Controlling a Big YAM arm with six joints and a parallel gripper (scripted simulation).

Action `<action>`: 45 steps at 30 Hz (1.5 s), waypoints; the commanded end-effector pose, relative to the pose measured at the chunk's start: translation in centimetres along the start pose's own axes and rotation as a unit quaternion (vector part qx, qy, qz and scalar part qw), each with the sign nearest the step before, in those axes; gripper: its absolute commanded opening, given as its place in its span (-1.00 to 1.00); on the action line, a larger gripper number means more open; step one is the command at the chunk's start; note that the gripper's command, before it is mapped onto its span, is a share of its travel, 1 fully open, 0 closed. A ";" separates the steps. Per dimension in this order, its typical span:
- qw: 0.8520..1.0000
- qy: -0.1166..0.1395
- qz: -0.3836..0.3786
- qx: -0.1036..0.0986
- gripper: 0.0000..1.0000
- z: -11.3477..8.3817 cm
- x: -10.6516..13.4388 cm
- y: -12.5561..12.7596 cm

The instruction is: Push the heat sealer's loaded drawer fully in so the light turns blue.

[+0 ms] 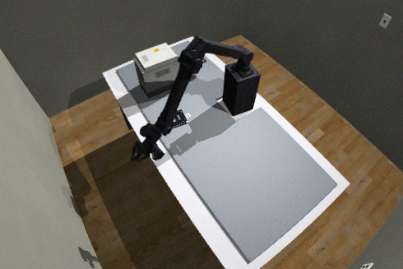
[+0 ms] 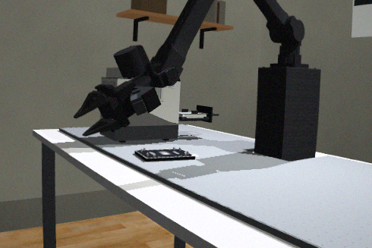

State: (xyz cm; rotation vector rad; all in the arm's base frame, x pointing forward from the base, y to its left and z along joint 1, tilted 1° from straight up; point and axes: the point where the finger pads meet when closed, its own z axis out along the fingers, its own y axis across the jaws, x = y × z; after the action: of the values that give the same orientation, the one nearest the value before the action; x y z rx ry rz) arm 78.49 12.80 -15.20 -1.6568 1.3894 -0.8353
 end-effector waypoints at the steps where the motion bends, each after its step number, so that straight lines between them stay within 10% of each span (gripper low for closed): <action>1: 1.000 0.005 -0.003 0.028 -0.10 -0.4 1.8 -4.9; 45: 0.979 0.105 0.173 -0.024 -0.10 -3.9 17.6 -6.4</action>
State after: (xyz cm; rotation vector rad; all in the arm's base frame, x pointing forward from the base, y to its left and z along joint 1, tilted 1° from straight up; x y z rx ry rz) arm 79.11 -2.58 -12.92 -1.4084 1.8191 -0.7571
